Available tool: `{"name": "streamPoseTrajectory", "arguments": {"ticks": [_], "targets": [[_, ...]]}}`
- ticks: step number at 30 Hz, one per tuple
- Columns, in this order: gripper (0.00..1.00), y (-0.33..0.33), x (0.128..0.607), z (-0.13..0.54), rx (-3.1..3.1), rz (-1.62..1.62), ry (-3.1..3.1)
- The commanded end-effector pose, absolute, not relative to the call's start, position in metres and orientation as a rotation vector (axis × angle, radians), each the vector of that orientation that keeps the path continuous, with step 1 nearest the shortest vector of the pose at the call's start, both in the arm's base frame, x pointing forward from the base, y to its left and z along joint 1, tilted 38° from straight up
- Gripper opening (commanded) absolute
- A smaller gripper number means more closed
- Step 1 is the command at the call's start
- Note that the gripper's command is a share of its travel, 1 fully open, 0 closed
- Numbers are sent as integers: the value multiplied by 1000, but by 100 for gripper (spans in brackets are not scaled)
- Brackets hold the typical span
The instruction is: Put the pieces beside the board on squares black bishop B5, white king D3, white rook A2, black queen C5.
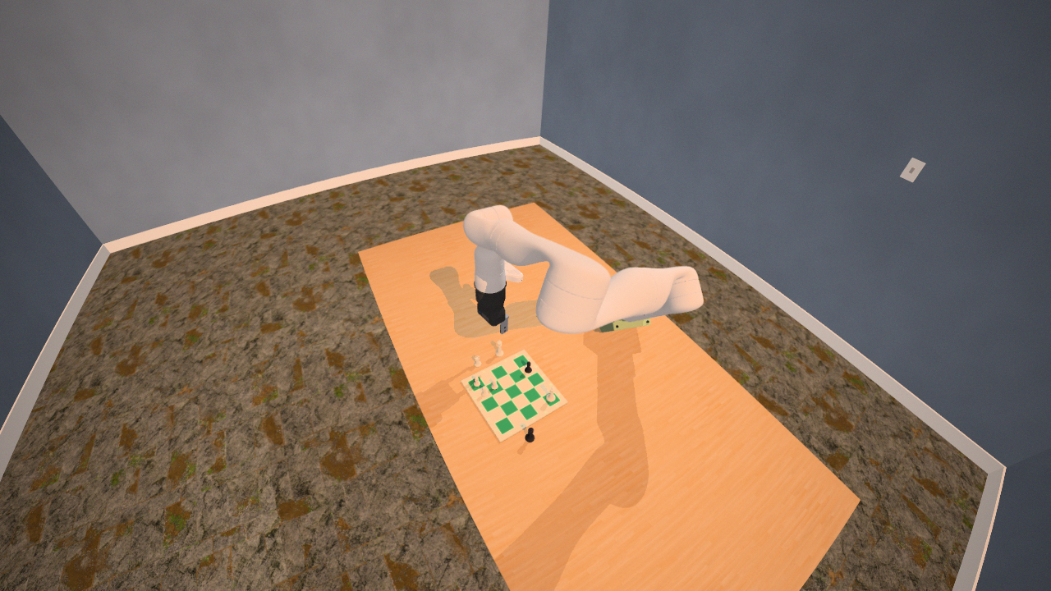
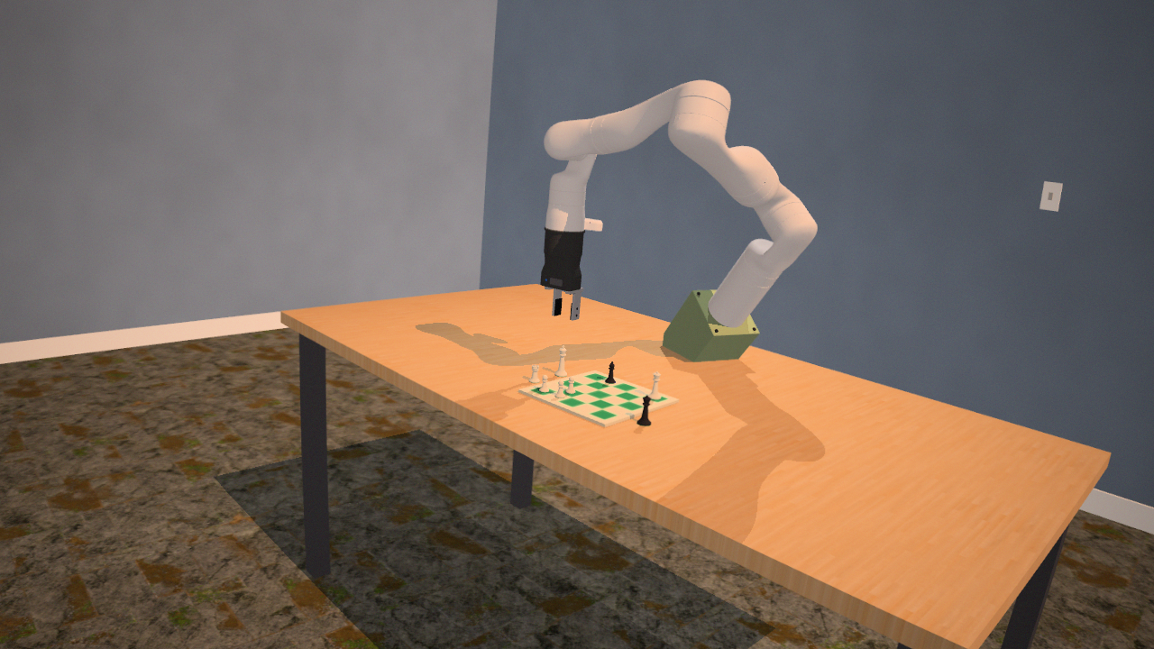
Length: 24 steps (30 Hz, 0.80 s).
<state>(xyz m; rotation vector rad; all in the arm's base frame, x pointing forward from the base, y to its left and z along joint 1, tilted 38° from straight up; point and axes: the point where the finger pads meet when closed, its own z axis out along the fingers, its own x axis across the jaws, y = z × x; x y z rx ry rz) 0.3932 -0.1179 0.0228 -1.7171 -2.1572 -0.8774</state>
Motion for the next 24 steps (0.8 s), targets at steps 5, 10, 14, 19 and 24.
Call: {"name": "streamPoseTrajectory", "arguments": {"ticks": [5,10,14,19,24], "targets": [[79,-117,394,22,-1719,-878,-2158],[79,-115,394,19,-1719,-878,-2158],[79,-113,395,15,-1719,-878,-2158],[79,-110,395,12,-1719,-878,-2158],[79,-106,397,6,-1719,-878,-2158]]}}
